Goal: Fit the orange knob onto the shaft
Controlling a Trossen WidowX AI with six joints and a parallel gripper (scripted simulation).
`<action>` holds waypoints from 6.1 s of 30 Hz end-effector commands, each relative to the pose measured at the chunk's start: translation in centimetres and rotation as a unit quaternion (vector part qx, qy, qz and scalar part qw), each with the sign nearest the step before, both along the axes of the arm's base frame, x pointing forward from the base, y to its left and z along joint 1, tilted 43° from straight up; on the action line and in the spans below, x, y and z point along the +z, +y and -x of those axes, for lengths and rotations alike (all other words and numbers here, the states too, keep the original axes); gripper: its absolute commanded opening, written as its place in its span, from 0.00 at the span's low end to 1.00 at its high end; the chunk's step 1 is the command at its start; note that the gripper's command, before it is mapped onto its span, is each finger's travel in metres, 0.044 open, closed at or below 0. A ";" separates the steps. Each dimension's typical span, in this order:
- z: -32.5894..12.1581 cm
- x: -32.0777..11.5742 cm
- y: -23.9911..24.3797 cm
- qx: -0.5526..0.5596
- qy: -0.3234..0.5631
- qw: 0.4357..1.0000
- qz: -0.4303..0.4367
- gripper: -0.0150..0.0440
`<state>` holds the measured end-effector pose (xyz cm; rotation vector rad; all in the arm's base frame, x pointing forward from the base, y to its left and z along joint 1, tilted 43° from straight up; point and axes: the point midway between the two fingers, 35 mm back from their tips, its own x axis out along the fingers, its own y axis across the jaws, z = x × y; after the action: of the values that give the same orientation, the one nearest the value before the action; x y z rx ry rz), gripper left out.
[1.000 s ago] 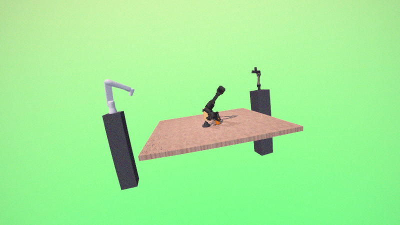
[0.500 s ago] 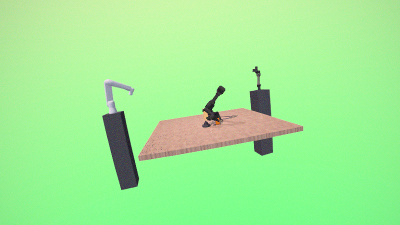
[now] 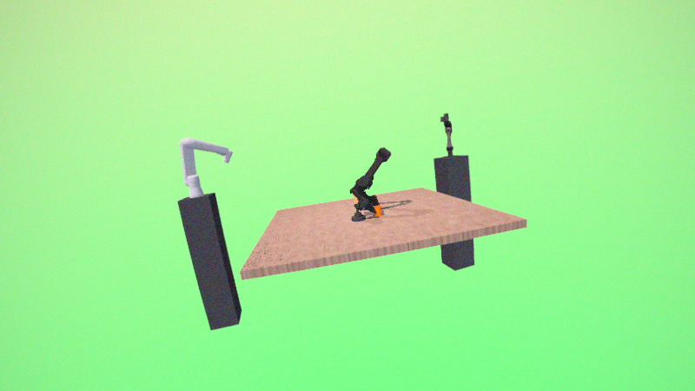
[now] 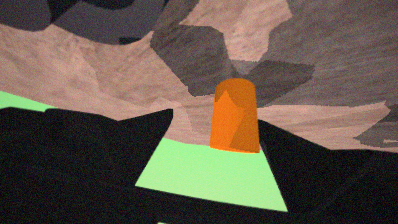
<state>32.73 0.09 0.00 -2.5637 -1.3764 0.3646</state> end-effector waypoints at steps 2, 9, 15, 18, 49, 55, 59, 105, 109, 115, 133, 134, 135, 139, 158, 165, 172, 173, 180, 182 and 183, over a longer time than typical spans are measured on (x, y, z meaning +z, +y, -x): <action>0.4 1.3 -1.8 0.009 -0.009 1.000 0.004 1.00; 0.6 3.5 -2.9 0.008 -0.043 0.999 0.017 1.00; 1.2 5.6 -3.3 0.005 -0.040 0.999 0.006 1.00; 1.5 6.8 -3.6 0.002 -0.040 0.999 0.001 1.00; 2.4 9.1 -5.4 0.115 0.191 0.930 0.291 1.00; 2.4 9.1 -5.4 0.129 0.164 0.930 0.304 1.00; 2.4 9.1 -5.4 0.213 0.007 0.905 0.368 1.00; 1.4 5.2 -1.8 0.450 -0.602 0.460 0.473 1.00; 1.3 4.7 -1.4 0.450 -0.602 0.459 0.473 1.00; 1.1 4.0 -0.8 0.451 -0.601 0.459 0.474 1.00; 0.6 1.9 1.2 0.450 -0.602 0.460 0.473 1.00; 0.5 1.8 1.3 0.450 -0.602 0.460 0.473 1.00; 0.5 1.7 1.4 0.450 -0.602 0.460 0.473 1.00; 0.5 1.2 1.8 0.450 -0.602 0.460 0.473 1.00; 0.4 0.6 2.5 0.449 -0.603 0.460 0.473 0.57; 0.4 0.9 2.2 0.449 -0.602 0.460 0.473 0.39; 0.2 4.0 -0.7 0.452 -0.600 0.459 0.475 0.25; 0.3 4.5 -1.1 0.452 -0.600 0.458 0.475 0.25; 1.0 8.2 -3.8 0.453 -0.599 0.459 0.475 0.25; 1.3 9.3 -4.5 0.453 -0.600 0.459 0.475 0.25; 1.5 9.8 -4.9 0.452 -0.600 0.459 0.474 0.25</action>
<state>31.53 -3.75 8.38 -2.0530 -4.0065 -1.2866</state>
